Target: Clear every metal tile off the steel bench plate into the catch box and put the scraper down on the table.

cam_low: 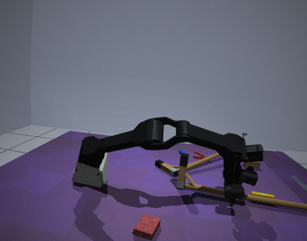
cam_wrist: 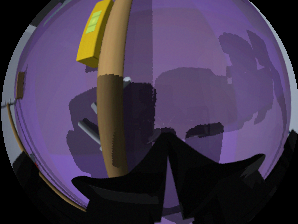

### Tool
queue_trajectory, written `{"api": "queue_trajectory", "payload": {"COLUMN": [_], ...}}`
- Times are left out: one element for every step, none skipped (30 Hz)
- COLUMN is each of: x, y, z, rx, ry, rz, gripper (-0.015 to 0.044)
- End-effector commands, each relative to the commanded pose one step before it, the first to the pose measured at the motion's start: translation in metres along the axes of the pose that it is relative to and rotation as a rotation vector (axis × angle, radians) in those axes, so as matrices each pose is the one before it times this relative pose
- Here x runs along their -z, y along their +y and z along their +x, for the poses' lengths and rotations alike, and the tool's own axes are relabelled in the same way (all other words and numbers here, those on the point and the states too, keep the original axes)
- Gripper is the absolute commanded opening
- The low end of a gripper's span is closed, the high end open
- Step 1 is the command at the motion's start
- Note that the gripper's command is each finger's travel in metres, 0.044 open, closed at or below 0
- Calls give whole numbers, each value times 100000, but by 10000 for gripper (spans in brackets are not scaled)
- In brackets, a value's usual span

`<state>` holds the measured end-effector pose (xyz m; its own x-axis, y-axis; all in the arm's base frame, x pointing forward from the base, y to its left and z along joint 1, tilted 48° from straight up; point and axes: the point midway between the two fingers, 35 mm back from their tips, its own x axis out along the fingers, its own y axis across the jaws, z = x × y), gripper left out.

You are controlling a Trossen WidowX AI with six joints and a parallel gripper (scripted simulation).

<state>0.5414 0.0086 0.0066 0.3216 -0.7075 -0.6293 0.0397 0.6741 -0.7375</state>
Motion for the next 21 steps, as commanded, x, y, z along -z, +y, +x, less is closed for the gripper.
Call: {"api": "queue_trajectory", "payload": {"x": [-125,-17,-16,-16,-15,-15,-15,-14,-14,-13,-13,-13,-12,-12,-11,-11,-11,-10,-10,-9,-9], "y": [394,98,98,98,98,98,98,98,98,98,99,99,99,99,99,99,99,99,99,99,99], "z": [73,2,2,2,2,2,2,2,2,2,2,2,2,2,2,2,2,2,2,2,2], "rx": [-30,3,3,3,4,4,4,4,4,4,4,4,4,4,4,4,4,4,4,4,4], "ry": [-23,-27,-27,-27,-27,-27,-27,-27,-27,-28,-28,-28,-28,-28,-28,-28,-28,-28,-28,-28,-29], "rz": [1077,105,105,105,105,105,105,105,105,105,105,105,105,105,105,105,105,105,105,105,105], "gripper": [0,0,0,0,0,0,0,0,0,0,0,0,0,0,0,0,0,0,0,0,0]}}
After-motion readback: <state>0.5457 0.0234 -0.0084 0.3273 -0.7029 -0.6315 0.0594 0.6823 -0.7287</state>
